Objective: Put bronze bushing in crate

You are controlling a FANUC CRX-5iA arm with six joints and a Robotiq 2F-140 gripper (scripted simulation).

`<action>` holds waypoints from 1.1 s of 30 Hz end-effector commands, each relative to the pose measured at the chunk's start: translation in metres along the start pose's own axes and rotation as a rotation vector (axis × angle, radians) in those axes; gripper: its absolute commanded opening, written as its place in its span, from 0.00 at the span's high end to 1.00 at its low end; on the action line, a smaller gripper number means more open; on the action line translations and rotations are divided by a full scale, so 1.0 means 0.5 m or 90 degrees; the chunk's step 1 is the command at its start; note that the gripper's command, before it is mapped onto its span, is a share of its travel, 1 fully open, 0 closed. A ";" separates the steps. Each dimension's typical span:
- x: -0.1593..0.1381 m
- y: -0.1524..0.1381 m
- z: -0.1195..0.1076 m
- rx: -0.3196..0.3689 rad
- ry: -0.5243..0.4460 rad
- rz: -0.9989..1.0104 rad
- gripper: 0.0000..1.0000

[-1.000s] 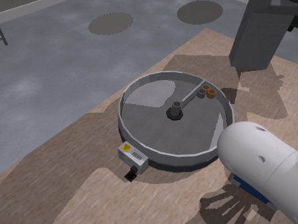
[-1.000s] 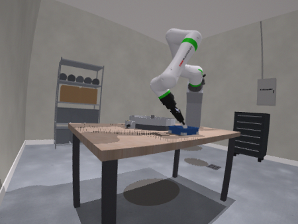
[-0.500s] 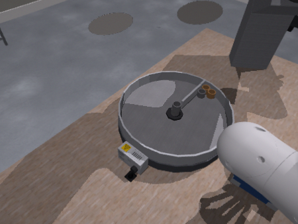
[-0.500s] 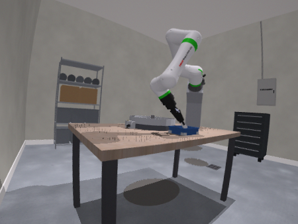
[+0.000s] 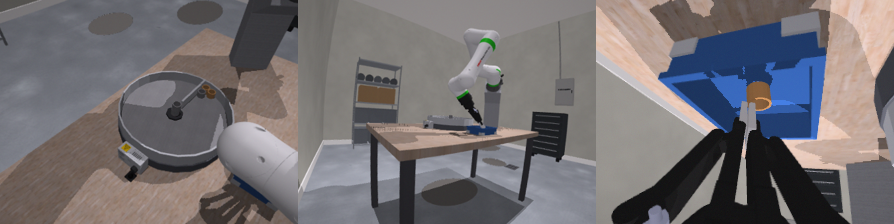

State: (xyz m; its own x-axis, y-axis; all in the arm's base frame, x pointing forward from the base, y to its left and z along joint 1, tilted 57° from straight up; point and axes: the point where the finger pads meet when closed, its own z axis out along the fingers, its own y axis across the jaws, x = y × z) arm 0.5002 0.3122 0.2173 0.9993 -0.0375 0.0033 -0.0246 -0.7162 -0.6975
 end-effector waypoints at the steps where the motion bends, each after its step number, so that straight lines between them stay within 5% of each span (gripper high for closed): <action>1: 0.000 0.000 0.000 0.000 0.000 0.000 1.00; 33: 0.000 0.000 0.000 0.000 0.000 0.000 0.93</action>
State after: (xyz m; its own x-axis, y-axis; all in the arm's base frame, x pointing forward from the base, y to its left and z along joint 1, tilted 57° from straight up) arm 0.5002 0.3122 0.2173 0.9993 -0.0375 0.0033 -0.0246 -0.7162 -0.6975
